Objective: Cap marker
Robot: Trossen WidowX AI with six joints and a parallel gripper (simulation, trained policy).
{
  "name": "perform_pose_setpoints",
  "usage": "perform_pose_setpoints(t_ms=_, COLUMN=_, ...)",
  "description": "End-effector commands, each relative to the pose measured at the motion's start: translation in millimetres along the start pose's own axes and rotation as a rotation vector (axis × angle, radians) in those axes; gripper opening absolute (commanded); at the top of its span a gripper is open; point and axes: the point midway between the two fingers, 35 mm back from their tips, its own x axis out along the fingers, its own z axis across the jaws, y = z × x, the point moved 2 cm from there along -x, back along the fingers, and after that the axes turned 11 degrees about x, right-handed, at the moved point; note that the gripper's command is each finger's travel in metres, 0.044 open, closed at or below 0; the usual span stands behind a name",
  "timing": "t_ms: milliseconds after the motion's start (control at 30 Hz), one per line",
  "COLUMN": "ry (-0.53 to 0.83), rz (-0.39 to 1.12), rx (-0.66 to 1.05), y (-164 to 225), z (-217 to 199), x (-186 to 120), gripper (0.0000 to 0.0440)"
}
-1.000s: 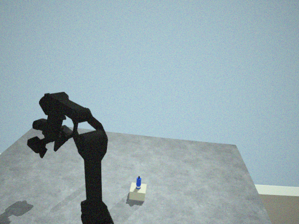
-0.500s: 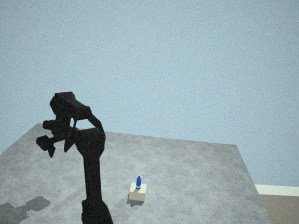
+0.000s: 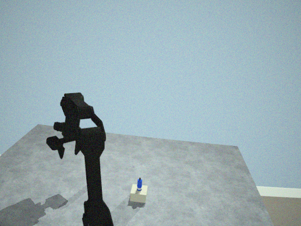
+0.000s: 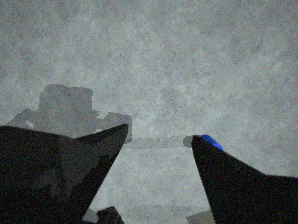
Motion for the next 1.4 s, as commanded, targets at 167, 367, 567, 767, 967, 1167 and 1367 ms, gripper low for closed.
perform_pose_setpoints(t_ms=167, ry=0.019, rz=0.038, rx=0.056, y=0.6, z=-27.5, x=3.2, gripper=0.0327)
perform_pose_setpoints(t_ms=367, ry=0.029, rz=0.064, rx=0.091, y=2.4, z=-44.2, x=6.7, gripper=0.0326)
perform_pose_setpoints(t_ms=567, ry=0.038, rz=0.09, rx=0.123, y=4.4, z=-60.0, x=11.0, gripper=0.0324)
perform_pose_setpoints(t_ms=767, ry=0.045, rz=0.114, rx=0.15, y=6.3, z=-74.7, x=16.4, gripper=0.0322)
perform_pose_setpoints(t_ms=967, ry=0.05, rz=0.138, rx=0.172, y=8.2, z=-88.0, x=23.3, gripper=0.032)
perform_pose_setpoints(t_ms=1167, ry=0.053, rz=0.16, rx=0.189, y=9.8, z=-99.7, x=31.7, gripper=0.0316)
perform_pose_setpoints(t_ms=1367, ry=0.052, rz=0.181, rx=0.199, y=11.2, z=-109.3, x=41.7, gripper=0.0311)
